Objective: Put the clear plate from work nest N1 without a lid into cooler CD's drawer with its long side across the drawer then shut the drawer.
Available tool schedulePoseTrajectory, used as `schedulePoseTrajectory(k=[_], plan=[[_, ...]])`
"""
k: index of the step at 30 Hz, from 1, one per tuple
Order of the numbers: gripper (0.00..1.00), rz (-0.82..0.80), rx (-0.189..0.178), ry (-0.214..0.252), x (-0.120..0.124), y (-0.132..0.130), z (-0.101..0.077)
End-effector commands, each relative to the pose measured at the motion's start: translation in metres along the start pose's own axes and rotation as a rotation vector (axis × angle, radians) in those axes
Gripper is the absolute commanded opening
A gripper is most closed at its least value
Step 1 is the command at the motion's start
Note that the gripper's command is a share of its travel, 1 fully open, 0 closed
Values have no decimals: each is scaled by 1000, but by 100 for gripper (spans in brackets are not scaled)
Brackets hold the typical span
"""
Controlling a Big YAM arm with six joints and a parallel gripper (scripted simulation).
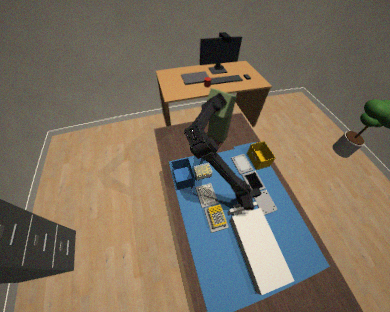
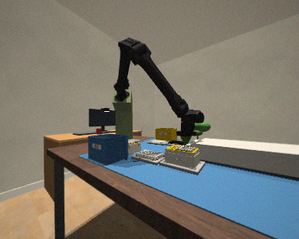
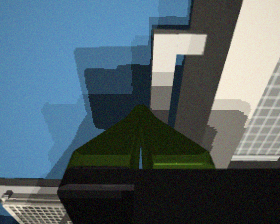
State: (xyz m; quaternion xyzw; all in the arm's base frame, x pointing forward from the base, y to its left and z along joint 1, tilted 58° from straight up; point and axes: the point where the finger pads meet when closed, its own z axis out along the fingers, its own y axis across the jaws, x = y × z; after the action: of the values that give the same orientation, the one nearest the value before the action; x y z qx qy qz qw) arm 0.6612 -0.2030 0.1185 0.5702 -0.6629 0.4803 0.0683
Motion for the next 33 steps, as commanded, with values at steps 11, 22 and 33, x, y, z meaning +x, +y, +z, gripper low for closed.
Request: schedulePoseTrajectory(k=[11, 22, 33], plan=[[0, -5, 29, -24, -20, -20, -11], [0, -2, 34, -23, -20, -37, -12], [0, -2, 35, -23, -20, -49, -13]])
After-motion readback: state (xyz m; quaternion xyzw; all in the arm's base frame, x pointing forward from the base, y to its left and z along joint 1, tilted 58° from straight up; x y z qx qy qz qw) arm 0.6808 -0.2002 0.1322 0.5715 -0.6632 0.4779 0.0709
